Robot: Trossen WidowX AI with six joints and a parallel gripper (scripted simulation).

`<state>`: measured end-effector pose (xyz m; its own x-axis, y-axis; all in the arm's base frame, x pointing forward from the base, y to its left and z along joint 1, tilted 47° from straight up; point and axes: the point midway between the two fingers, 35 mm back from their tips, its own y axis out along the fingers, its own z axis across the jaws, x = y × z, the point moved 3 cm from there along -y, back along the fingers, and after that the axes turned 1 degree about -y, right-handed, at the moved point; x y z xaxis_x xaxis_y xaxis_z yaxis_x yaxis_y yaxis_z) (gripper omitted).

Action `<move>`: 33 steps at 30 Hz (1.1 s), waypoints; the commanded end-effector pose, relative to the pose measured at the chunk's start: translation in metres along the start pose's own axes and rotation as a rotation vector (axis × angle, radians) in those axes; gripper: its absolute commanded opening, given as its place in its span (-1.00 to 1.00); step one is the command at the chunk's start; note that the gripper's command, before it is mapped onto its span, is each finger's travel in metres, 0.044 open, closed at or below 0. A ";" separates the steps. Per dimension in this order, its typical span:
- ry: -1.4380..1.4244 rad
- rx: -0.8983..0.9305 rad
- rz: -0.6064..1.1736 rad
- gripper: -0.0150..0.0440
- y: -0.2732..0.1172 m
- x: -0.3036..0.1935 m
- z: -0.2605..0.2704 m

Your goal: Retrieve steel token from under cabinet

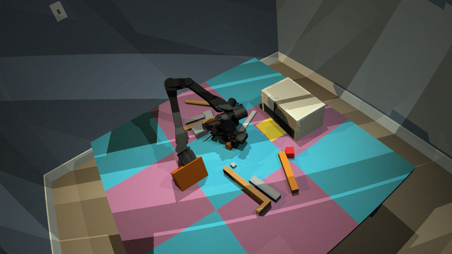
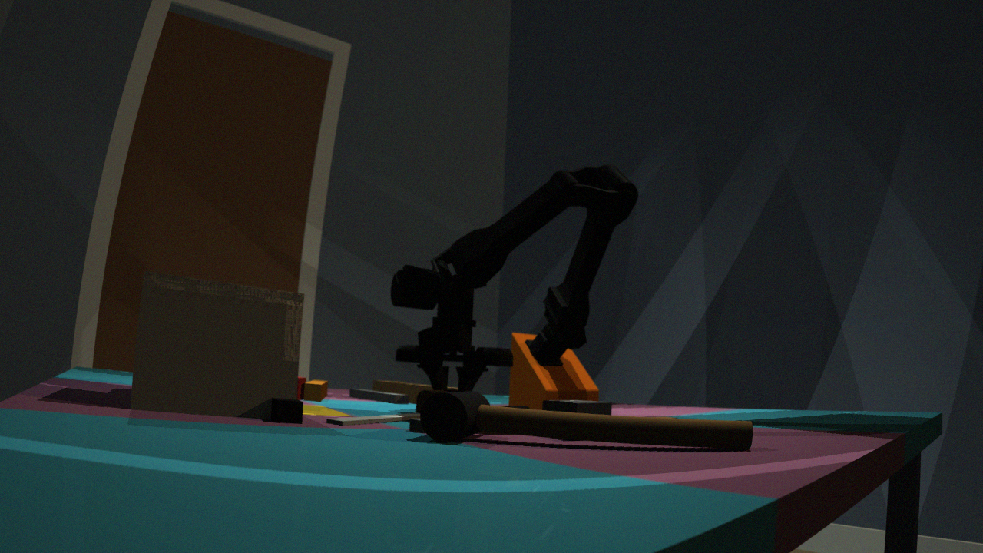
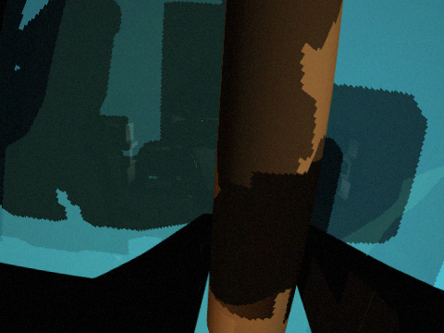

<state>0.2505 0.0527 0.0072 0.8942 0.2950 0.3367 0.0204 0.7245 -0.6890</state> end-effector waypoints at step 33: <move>-0.005 0.000 -0.007 -0.49 -0.001 0.016 0.038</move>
<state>0.2479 0.0778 0.0335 0.8939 0.2949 0.3377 0.0207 0.7252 -0.6882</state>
